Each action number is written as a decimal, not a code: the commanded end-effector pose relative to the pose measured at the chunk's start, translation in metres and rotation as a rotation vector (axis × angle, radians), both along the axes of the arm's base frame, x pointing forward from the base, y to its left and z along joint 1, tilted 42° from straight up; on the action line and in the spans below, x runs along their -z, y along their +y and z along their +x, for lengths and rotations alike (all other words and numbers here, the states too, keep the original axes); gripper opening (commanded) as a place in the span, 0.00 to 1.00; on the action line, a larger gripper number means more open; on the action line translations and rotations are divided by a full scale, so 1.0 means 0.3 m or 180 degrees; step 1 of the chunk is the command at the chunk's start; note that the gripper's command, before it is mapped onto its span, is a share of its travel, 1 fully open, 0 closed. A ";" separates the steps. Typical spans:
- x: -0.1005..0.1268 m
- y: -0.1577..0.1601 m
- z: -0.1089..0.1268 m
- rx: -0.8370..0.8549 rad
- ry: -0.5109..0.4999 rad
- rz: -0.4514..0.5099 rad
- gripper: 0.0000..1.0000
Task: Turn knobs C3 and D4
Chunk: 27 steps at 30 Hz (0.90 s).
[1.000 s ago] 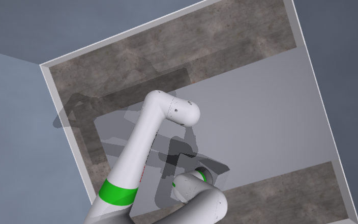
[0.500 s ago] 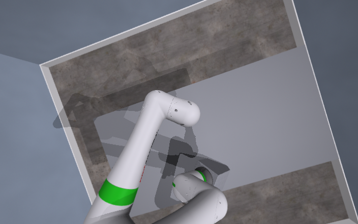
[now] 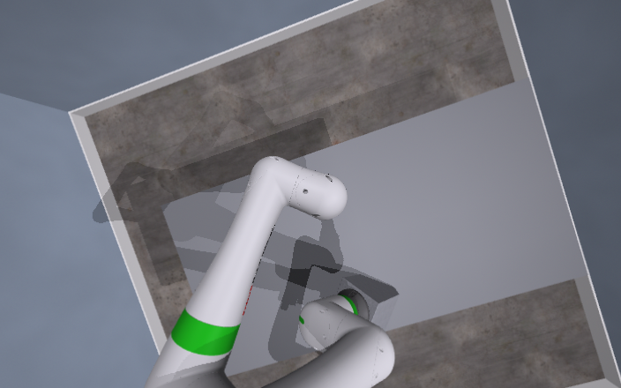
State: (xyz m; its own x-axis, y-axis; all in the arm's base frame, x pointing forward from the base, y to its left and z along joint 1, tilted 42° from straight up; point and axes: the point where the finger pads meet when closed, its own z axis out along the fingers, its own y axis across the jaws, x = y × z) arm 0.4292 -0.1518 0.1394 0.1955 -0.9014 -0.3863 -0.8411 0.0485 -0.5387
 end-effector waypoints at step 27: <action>0.077 0.042 0.051 0.0001 -0.0001 -0.0001 0.12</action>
